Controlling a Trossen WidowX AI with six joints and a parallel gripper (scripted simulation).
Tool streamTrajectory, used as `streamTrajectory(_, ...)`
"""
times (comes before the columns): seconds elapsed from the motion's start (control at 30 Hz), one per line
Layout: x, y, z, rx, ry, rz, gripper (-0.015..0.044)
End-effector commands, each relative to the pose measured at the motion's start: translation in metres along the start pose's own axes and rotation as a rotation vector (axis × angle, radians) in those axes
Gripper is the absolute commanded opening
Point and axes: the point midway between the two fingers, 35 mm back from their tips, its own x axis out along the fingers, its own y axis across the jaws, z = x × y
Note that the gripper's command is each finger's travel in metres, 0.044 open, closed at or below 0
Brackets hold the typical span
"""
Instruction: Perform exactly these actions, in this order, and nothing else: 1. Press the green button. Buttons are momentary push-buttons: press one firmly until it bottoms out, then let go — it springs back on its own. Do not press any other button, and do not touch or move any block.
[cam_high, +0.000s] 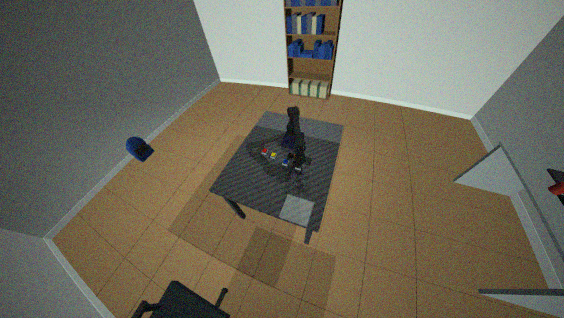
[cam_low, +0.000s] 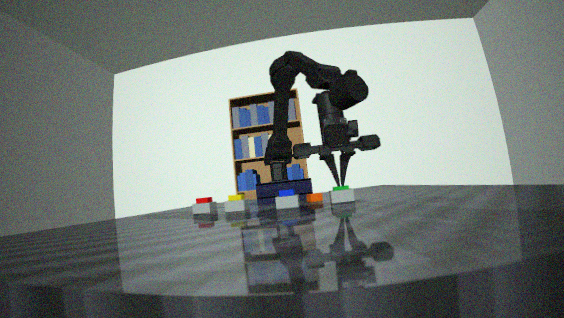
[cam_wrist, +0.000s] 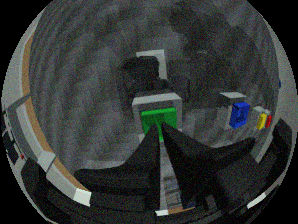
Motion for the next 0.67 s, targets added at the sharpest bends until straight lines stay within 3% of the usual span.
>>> streamTrajectory(0.0,-0.004,0.000,0.000,0.001,0.000,0.000,0.0020)
streamTrajectory(0.07,-0.028,-0.001,0.000,0.004,0.001,-0.004,0.0020)
streamTrajectory(0.2,-0.032,-0.001,0.000,0.004,0.001,-0.004,0.0020)
streamTrajectory(0.43,-0.091,0.030,-0.065,0.004,0.006,-0.002,0.0204)
streamTrajectory(0.6,-0.093,0.031,-0.067,0.004,0.006,-0.001,0.0335)
streamTrajectory(0.63,-0.093,0.031,-0.067,0.004,0.006,-0.001,0.0335)
